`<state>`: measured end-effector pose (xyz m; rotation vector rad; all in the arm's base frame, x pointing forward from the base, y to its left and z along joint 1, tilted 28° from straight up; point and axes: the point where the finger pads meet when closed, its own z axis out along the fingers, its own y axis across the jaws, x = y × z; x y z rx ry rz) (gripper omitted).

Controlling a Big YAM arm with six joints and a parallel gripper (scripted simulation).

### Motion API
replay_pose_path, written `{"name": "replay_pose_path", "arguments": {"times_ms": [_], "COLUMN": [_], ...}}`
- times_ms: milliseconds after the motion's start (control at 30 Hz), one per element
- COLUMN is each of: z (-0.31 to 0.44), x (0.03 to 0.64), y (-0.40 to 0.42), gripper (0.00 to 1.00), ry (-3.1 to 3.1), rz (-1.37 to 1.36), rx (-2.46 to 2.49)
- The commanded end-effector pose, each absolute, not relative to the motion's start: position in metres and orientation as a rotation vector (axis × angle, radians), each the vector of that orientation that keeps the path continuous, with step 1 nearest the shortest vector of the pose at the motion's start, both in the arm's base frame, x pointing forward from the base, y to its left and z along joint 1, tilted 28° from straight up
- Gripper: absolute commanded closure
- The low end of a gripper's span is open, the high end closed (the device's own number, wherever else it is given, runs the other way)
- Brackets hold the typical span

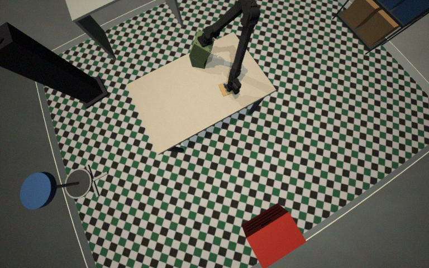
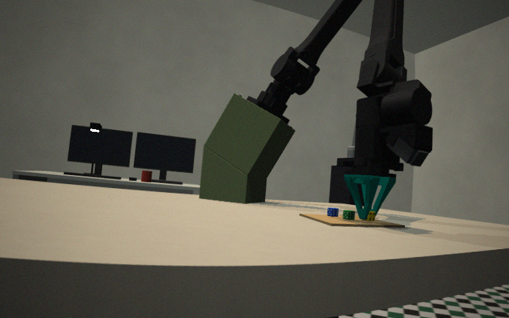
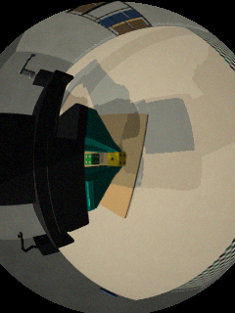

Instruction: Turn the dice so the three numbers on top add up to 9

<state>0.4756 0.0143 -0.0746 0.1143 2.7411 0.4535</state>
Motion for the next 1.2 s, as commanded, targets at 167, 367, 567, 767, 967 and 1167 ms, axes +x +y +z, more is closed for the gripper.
{"name": "replay_pose_path", "arguments": {"times_ms": [167, 367, 567, 767, 967, 1167], "z": [-0.057, -0.064, -0.072, -0.069, -0.071, -0.071], "x": [0.491, 0.489, 0.489, 0.492, 0.487, 0.487], "y": [0.016, 0.015, 0.016, 0.016, 0.016, 0.016], "gripper": [0.89, 0.89, 0.89, 0.89, 0.89, 0.89], "ry": [2.689, 2.704, 2.714, 2.705, 2.714, 2.714], "rz": [0.445, 0.447, 0.449, 0.448, 0.449, 0.449], "rx": [0.111, 0.118, 0.119, 0.117, 0.120, 0.120]}}
